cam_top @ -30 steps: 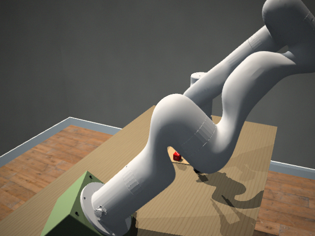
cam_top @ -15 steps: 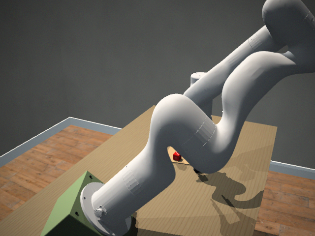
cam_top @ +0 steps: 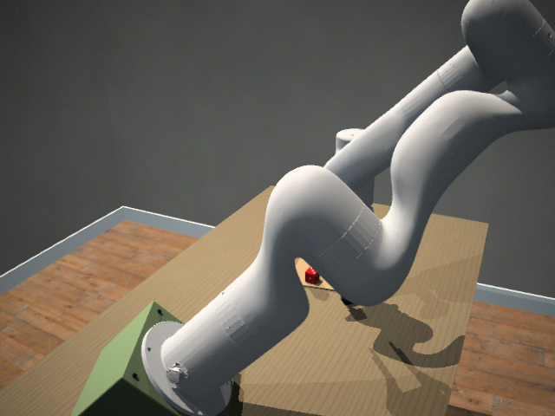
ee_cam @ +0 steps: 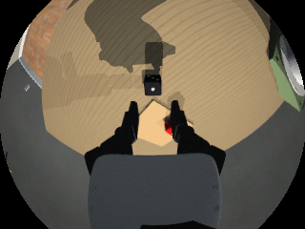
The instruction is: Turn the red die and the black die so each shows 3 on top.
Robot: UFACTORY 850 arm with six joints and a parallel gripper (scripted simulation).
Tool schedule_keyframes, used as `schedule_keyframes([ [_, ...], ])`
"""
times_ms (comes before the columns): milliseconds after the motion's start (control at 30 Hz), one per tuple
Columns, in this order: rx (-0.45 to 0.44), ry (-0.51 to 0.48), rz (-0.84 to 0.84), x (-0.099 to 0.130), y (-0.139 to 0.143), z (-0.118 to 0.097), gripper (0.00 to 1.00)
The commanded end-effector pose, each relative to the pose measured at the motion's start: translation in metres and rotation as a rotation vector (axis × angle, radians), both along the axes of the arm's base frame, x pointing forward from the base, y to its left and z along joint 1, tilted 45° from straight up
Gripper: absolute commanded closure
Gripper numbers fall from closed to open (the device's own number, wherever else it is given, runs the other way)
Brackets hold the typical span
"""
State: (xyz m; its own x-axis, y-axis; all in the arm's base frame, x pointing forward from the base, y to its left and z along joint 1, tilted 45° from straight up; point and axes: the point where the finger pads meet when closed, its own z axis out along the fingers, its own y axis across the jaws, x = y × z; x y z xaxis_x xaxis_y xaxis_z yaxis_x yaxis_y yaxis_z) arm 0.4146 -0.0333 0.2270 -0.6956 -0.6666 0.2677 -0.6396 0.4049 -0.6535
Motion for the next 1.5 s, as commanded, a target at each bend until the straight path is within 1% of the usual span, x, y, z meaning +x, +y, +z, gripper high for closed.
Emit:
schedule_keyframes([
  [0,0.0,-0.001,0.0,0.002,-0.002,-0.002,0.53],
  [900,0.001,-0.001,0.0,0.014,-0.025,-0.026,0.53],
  [1467,0.001,-0.001,0.0,0.017,-0.031,-0.032,0.53],
])
